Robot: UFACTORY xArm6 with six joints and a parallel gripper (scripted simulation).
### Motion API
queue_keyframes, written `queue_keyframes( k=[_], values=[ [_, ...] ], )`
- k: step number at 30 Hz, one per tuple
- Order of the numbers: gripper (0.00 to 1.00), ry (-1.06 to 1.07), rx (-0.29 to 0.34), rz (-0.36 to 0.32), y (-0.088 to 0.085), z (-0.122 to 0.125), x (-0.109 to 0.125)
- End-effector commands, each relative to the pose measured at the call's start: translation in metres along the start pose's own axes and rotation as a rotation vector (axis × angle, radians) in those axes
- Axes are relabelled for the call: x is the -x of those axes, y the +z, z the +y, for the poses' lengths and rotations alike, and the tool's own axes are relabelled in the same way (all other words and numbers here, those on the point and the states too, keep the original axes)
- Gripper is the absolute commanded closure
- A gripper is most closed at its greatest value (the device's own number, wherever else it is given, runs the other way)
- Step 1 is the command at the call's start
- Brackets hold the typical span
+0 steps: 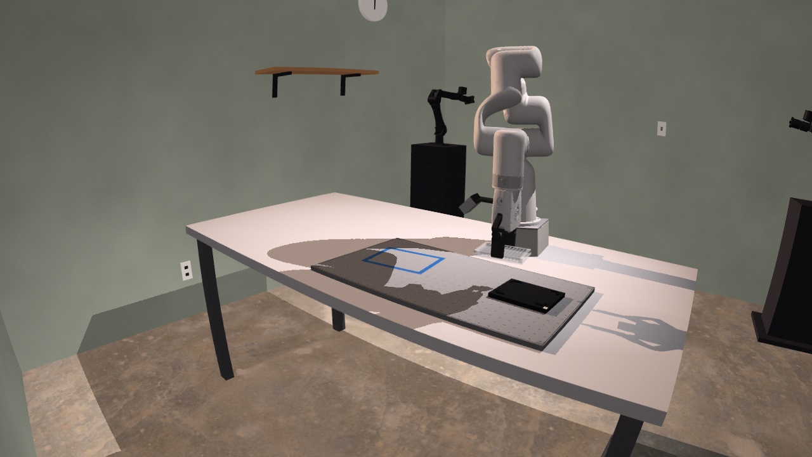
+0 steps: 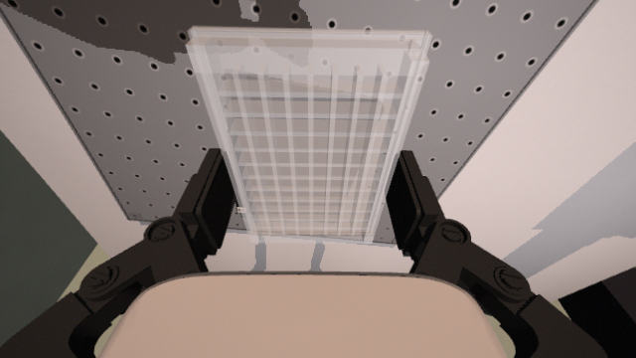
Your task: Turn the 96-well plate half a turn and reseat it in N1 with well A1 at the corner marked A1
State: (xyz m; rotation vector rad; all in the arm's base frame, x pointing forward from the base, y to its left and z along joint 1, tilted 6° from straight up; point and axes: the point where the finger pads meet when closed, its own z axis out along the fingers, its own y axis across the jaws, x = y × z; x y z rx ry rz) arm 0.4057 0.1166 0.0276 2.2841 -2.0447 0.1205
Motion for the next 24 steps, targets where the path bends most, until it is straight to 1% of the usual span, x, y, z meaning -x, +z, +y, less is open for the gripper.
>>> queue_keyframes(
  k=[1,4,6,21,24],
  values=[
    [1.0,0.0,-0.004,-0.001,-0.001,0.0,-0.01],
    [1.0,0.0,-0.004,-0.001,-0.001,0.002,-0.02],
    [1.0,0.0,-0.004,-0.001,-0.001,0.002,-0.02],
    [1.0,0.0,-0.004,-0.001,0.001,0.012,-0.069],
    [1.0,0.0,-0.004,-0.001,0.001,0.013,-0.072]
  ],
)
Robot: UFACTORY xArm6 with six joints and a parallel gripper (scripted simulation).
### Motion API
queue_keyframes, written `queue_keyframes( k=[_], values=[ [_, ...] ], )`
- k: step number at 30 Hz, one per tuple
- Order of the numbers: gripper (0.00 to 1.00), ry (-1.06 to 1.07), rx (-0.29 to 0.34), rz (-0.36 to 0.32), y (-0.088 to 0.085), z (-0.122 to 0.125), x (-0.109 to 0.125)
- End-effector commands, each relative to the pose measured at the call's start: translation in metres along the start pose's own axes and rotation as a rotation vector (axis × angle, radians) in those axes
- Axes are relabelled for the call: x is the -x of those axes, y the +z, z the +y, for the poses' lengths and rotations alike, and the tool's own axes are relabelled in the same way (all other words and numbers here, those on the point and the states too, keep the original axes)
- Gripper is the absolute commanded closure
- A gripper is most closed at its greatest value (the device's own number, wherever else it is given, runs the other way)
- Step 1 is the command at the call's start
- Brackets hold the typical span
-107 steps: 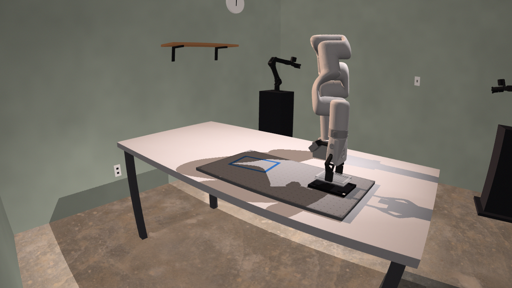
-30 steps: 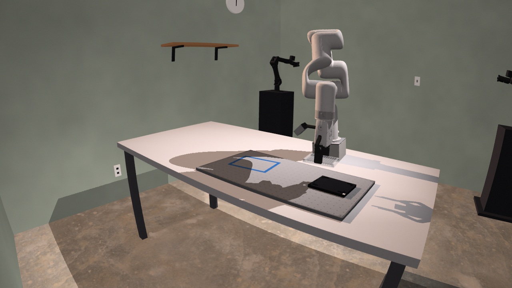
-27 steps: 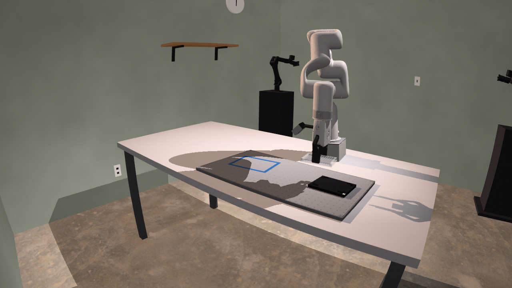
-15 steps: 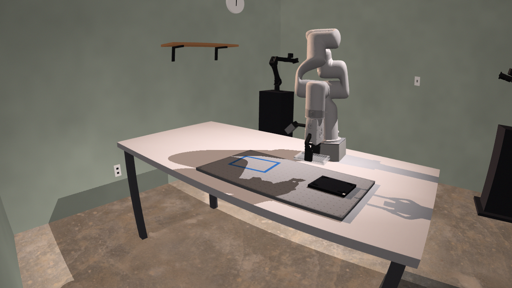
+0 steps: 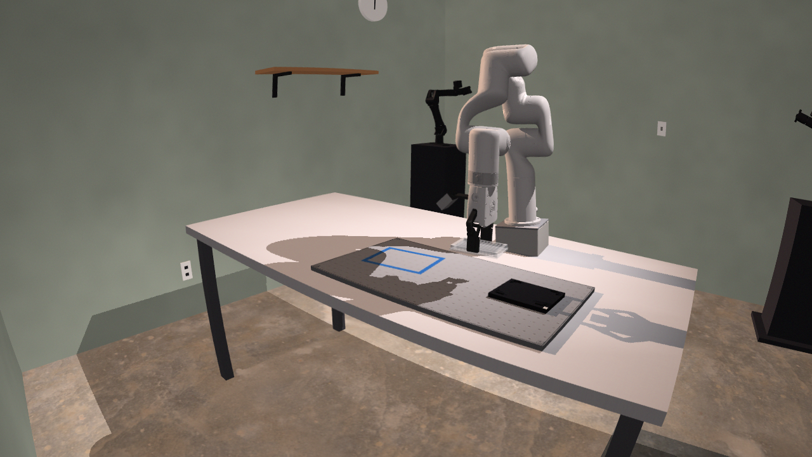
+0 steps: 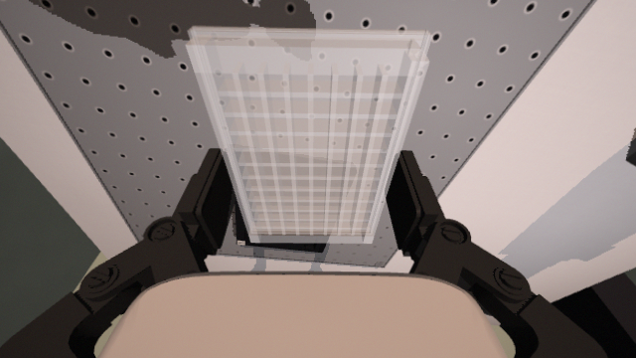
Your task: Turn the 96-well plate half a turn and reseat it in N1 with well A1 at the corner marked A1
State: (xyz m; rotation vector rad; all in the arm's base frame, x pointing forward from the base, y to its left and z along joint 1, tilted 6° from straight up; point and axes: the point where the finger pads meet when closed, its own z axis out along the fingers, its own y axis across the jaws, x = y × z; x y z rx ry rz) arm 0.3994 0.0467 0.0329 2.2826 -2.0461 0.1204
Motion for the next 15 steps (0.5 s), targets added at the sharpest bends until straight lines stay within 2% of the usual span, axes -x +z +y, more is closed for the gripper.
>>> queue_keyframes(
  k=[1,15],
  values=[
    [1.0,-0.001,-0.004,-0.001,-0.001,0.0,-0.007],
    [1.0,-0.001,-0.004,0.0,0.0,0.008,-0.049]
  ],
)
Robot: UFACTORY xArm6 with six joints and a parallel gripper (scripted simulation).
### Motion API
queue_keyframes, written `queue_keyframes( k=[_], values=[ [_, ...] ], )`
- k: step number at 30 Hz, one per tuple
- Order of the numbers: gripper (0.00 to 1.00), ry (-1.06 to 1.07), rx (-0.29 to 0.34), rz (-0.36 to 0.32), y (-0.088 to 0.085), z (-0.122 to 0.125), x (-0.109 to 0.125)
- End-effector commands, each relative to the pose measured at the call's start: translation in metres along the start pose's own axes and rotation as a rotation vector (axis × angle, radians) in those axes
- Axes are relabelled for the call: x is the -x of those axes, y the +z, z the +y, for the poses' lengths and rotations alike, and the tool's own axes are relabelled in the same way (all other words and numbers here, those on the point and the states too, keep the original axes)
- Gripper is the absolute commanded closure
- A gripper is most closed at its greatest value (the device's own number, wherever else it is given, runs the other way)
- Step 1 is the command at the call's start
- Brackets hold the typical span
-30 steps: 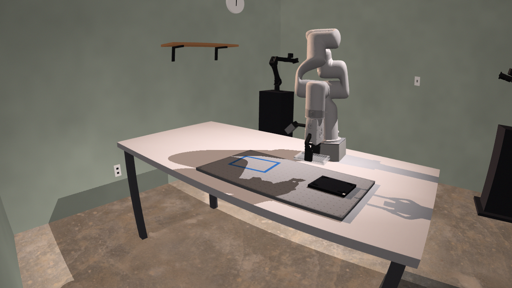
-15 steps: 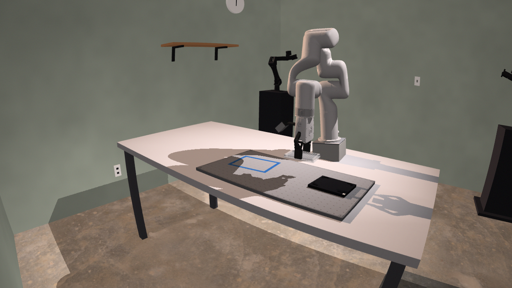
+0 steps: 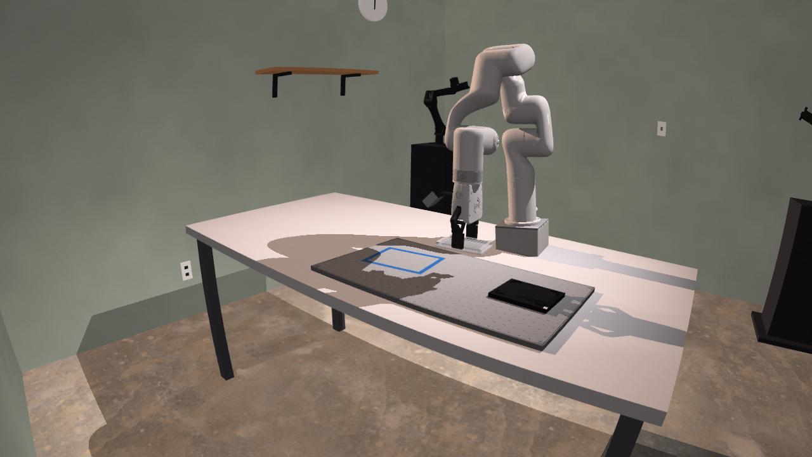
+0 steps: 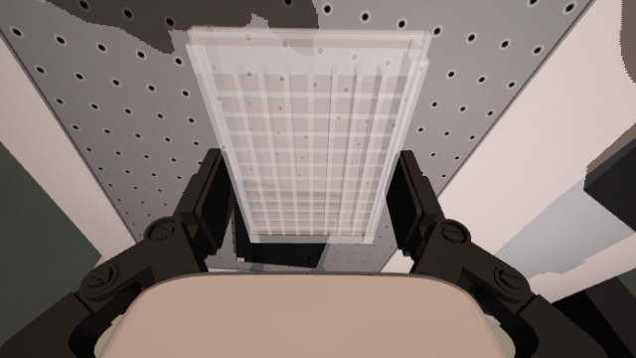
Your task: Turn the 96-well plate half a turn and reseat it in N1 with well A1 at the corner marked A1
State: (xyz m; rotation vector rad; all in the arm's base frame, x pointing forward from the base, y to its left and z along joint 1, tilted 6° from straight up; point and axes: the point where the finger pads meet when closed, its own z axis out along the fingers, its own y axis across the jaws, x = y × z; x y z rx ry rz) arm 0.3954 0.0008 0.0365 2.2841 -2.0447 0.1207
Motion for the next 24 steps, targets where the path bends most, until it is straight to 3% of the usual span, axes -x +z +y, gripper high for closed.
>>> queue_keyframes(
  k=[1,24],
  values=[
    [1.0,0.0,-0.004,0.0,-0.001,-0.001,-0.004],
    [1.0,0.0,-0.004,0.0,0.001,0.013,-0.073]
  ],
)
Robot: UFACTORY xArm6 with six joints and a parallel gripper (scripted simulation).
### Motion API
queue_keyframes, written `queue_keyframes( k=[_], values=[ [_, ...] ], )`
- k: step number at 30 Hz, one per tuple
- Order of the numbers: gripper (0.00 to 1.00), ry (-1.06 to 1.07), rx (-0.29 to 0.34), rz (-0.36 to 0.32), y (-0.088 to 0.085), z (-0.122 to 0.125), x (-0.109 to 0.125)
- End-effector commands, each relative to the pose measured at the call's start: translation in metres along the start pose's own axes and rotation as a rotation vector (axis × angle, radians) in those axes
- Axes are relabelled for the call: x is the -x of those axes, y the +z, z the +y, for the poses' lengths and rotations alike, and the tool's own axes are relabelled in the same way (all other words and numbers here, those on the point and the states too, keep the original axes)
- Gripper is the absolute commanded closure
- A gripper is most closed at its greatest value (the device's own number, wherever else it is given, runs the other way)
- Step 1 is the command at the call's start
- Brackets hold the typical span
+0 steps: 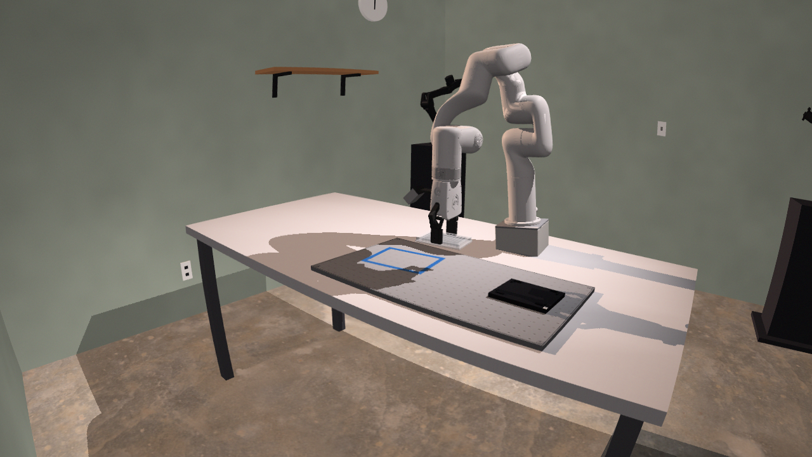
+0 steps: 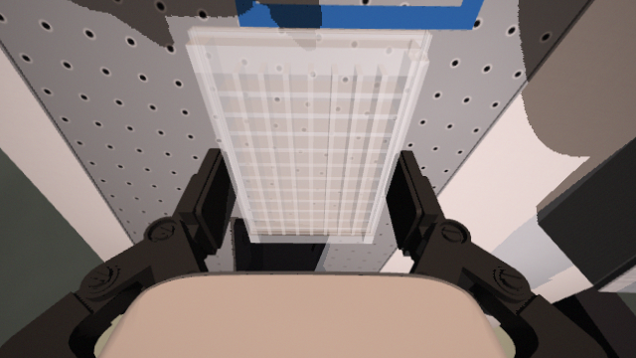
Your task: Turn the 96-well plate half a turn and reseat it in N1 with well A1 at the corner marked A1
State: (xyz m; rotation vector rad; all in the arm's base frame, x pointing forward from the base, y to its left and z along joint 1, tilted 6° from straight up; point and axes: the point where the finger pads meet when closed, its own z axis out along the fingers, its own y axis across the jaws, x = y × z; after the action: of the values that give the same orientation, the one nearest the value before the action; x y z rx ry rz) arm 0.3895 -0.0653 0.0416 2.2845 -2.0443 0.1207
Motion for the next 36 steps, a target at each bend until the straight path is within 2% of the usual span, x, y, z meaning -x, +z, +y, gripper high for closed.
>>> queue_keyframes(
  k=[1,36],
  values=[
    [1.0,0.0,-0.004,0.0,-0.001,0.001,-0.011],
    [1.0,0.0,-0.004,0.001,0.002,0.021,-0.112]
  ],
)
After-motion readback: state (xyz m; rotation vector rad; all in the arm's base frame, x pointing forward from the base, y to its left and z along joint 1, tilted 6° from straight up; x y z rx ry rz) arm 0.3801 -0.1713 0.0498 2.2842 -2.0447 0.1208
